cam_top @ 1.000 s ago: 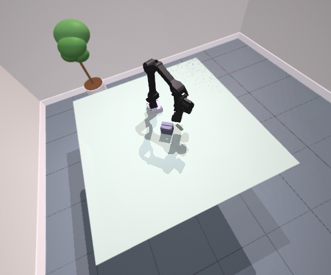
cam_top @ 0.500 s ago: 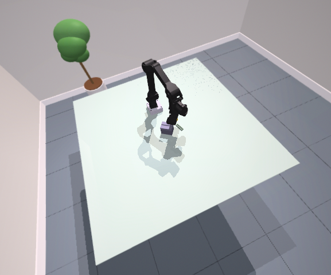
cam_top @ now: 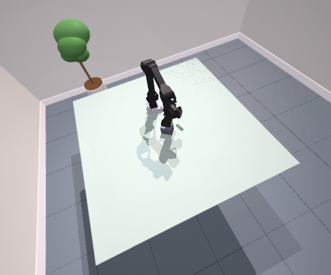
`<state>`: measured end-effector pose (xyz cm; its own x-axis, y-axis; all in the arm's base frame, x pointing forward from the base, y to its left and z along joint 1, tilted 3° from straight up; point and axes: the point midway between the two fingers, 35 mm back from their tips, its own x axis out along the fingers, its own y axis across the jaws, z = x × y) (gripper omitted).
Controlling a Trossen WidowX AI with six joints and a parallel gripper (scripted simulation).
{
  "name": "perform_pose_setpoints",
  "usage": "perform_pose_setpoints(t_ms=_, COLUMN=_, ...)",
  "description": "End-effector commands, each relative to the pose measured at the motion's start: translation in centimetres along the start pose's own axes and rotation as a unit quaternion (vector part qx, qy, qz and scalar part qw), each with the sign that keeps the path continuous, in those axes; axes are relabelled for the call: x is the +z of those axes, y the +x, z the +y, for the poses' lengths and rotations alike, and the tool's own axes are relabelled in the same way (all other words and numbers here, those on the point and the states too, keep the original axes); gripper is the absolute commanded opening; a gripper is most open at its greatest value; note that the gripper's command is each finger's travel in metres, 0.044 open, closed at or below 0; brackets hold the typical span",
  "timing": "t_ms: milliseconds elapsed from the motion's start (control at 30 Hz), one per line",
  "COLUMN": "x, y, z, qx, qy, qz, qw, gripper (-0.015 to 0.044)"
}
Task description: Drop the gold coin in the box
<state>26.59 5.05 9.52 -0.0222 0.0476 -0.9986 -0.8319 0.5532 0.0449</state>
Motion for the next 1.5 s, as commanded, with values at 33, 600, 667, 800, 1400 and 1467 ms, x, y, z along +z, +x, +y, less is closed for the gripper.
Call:
perform_pose_setpoints(t_ms=33, x=-1.2, y=-0.1, z=-0.6, qx=-0.004, qy=-0.002, qz=0.0, qw=1.0, gripper=0.0)
perform_pose_setpoints(t_ms=600, x=-1.7, y=0.0, z=-1.0, qx=0.0, qy=0.0, qz=0.001, qw=1.0, gripper=0.0)
perform_pose_setpoints(t_ms=667, x=-1.8, y=0.0, z=-1.0, qx=0.0, qy=0.0, qz=0.001, qw=1.0, gripper=0.0)
perform_pose_setpoints(t_ms=800, x=-2.0, y=-0.1, z=-1.1, qx=0.0, qy=-0.001, qz=0.001, qw=1.0, gripper=0.0)
perform_pose_setpoints(t_ms=1400, x=-2.1, y=0.2, z=-1.2, qx=0.001, qy=-0.001, qz=0.001, qw=1.0, gripper=0.0)
perform_pose_setpoints(t_ms=1467, x=-2.1, y=0.3, z=-1.2, qx=0.001, qy=-0.001, qz=0.001, qw=1.0, gripper=0.0)
